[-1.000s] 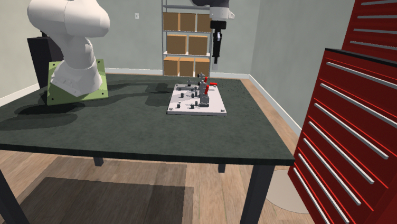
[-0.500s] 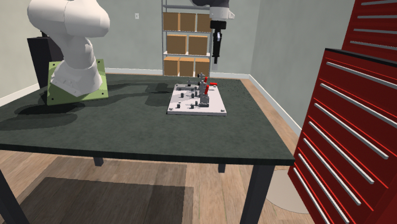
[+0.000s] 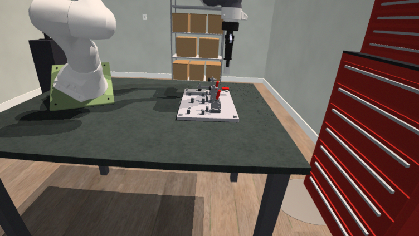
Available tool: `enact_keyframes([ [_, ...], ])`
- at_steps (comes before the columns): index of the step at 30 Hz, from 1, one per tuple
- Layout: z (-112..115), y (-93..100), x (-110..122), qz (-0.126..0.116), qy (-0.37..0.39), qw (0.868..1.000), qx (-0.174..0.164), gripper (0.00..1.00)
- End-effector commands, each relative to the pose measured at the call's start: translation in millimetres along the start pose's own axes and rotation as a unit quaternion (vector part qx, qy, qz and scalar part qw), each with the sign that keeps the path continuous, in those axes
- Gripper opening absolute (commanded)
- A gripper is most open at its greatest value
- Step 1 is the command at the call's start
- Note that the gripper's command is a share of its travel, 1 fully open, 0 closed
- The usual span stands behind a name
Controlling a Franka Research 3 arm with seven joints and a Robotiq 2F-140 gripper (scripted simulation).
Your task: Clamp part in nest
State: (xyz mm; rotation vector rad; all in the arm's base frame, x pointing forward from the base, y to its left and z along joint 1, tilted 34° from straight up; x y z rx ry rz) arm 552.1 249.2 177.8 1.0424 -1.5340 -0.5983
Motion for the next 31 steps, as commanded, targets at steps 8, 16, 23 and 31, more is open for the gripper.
enact_keyframes([
  [8, 0.1, 1.3, 0.1, 0.001, -0.001, 1.000, 0.000, 0.00],
  [16, 0.1, 1.3, 0.1, 0.001, -0.001, 1.000, 0.000, 1.00],
  [23, 0.1, 1.3, 0.1, 0.001, -0.001, 1.000, 0.000, 1.00],
  [31, 0.1, 1.3, 0.1, 0.001, -0.001, 1.000, 0.000, 1.00],
])
Point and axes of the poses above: the point where the finger pads meet when closed, its own y axis back along the fingers, its own x axis across the jaws, z = x × y, the point moved 2 cm from there along y, back along the fingers, and after that the axes turned 1 degree about -y, right-handed, at the moved point
